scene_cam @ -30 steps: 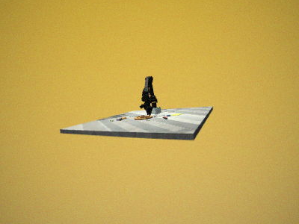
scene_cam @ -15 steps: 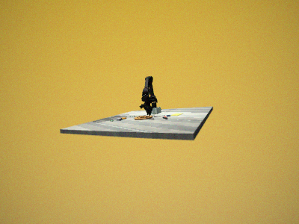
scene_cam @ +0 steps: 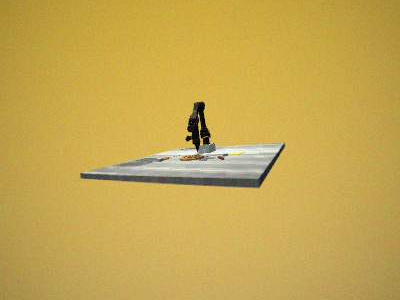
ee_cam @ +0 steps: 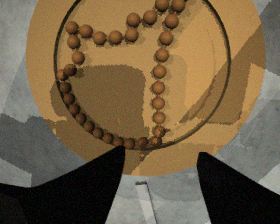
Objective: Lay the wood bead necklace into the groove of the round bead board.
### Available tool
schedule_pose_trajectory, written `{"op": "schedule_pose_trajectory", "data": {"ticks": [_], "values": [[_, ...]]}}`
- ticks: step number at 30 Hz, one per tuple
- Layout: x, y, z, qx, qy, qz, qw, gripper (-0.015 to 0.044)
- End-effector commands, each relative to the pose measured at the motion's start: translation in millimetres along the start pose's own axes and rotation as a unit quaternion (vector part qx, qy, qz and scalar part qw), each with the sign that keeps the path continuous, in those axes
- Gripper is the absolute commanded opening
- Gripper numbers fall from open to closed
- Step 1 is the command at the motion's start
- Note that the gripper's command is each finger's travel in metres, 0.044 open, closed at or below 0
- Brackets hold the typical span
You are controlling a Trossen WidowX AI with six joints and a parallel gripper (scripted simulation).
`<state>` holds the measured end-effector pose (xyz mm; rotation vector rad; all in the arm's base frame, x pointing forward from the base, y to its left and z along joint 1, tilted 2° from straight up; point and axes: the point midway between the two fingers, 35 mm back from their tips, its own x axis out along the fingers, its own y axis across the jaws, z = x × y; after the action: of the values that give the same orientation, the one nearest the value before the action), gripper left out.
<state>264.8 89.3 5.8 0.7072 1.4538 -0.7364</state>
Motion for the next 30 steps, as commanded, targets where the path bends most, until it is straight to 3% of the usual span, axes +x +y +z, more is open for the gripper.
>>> {"op": "schedule_pose_trajectory", "data": {"ticks": [1,30], "values": [[1,1,1,0.009,-0.001,0.0,1.0,0.012],[37,1,1,0.009,-0.001,0.0,1.0,0.012]]}}
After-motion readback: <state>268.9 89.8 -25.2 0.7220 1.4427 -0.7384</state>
